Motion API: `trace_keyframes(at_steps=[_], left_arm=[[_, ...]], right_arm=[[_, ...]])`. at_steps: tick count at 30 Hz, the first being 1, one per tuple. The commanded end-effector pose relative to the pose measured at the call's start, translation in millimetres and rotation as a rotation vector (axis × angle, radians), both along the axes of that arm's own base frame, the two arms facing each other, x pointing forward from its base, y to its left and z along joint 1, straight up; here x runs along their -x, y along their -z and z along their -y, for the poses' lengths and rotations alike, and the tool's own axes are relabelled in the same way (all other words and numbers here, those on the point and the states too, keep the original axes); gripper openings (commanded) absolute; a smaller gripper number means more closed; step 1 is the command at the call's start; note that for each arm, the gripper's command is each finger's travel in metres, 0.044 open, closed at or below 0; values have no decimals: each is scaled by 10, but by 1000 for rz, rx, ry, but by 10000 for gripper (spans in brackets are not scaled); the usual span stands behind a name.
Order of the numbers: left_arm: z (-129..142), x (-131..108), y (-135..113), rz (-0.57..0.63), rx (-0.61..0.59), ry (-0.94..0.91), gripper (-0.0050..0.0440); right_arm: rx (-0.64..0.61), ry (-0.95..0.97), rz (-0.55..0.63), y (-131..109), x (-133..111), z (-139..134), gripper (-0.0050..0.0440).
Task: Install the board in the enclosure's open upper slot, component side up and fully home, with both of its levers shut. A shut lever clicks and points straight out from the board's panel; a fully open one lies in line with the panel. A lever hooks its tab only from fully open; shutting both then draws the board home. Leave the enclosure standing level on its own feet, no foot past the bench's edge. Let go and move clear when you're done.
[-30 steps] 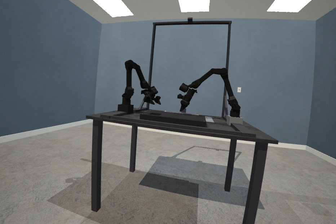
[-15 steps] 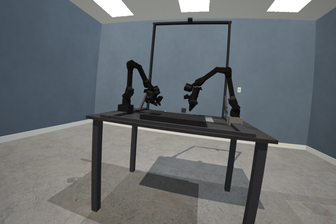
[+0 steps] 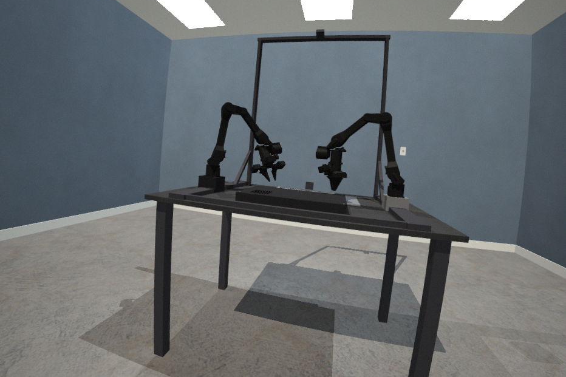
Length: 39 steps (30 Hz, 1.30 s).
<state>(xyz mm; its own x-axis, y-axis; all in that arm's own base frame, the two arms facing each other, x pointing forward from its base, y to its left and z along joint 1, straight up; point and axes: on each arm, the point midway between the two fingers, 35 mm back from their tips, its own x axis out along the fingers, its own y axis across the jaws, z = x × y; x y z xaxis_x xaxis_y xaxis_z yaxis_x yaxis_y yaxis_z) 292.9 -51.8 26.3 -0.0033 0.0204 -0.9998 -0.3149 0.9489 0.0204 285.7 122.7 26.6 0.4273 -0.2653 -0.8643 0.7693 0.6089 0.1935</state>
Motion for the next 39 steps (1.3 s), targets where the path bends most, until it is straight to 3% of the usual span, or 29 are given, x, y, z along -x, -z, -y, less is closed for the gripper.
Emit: trace_keyframes(at_steps=[1, 13, 28, 34, 39], left_arm=[[18, -42, -94, 30, 11, -11, 150], [9, -43, -73, 25, 6, -8, 150], [9, -43, -73, 25, 6, -8, 150], [9, -43, -73, 25, 6, -8, 150], [15, 0, 157, 4, 6, -11, 148]], right_arm=[[-92, 97, -45, -58, -142, -68, 150], [-366, 463, -238, -139, -397, -80, 150], [-409, 610, -325, 80, -560, -94, 150], [-393, 611, -343, 248, -494, -74, 145], [-392, 610, -342, 345, -494, -72, 131]])
